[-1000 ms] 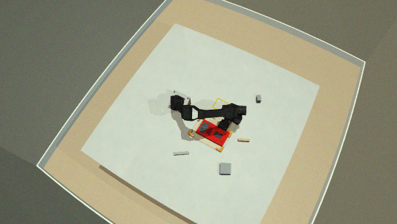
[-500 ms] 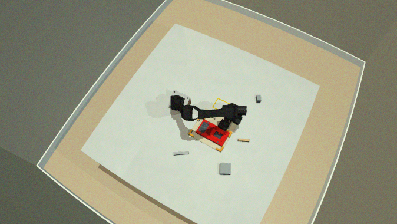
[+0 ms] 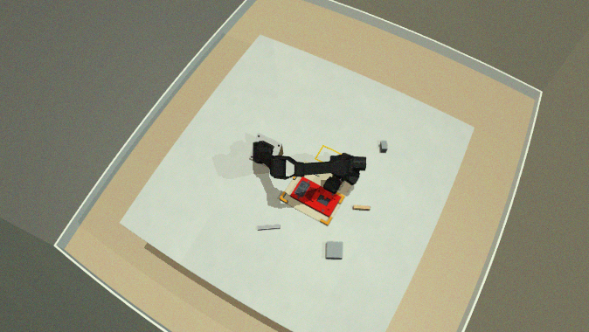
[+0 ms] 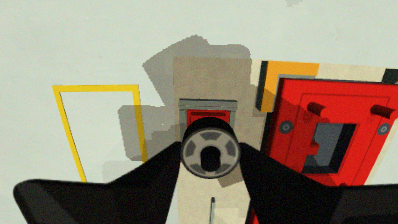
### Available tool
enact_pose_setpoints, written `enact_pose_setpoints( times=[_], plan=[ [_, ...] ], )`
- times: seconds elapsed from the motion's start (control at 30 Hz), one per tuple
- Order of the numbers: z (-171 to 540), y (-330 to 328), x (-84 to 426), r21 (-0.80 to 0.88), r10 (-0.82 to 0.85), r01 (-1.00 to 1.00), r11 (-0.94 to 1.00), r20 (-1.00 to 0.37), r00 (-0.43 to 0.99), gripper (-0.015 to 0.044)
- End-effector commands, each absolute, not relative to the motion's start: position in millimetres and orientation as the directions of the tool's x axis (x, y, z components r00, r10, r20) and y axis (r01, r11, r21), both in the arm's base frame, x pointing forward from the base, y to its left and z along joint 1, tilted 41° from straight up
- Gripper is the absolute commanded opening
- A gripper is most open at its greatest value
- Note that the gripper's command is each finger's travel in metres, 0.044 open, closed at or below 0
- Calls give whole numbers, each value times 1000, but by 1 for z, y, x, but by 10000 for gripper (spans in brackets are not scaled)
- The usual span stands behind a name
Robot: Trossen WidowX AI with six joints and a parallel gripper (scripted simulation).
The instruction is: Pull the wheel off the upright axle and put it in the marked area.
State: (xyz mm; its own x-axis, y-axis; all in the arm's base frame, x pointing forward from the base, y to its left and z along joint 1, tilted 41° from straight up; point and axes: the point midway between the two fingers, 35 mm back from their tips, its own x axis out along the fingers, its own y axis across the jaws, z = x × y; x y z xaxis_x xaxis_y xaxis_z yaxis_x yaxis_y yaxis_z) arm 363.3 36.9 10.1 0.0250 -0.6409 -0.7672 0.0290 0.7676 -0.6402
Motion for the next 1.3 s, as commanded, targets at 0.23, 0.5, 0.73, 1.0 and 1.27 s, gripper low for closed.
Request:
enact_pose_setpoints(
  times=[0.23, 0.5, 0.73, 1.0, 1.27],
  plan=[
    [18, 47, 362, -639, -639, 19, 769, -768, 37, 0],
    [20, 48, 362, -639, -639, 19, 769, -768, 37, 0],
    [22, 50, 362, -639, -639, 18, 769, -768, 38, 0],
    [24, 52, 362, -639, -639, 18, 769, -768, 38, 0],
    [26, 53, 362, -639, -640, 17, 769, -768, 38, 0]
  ],
)
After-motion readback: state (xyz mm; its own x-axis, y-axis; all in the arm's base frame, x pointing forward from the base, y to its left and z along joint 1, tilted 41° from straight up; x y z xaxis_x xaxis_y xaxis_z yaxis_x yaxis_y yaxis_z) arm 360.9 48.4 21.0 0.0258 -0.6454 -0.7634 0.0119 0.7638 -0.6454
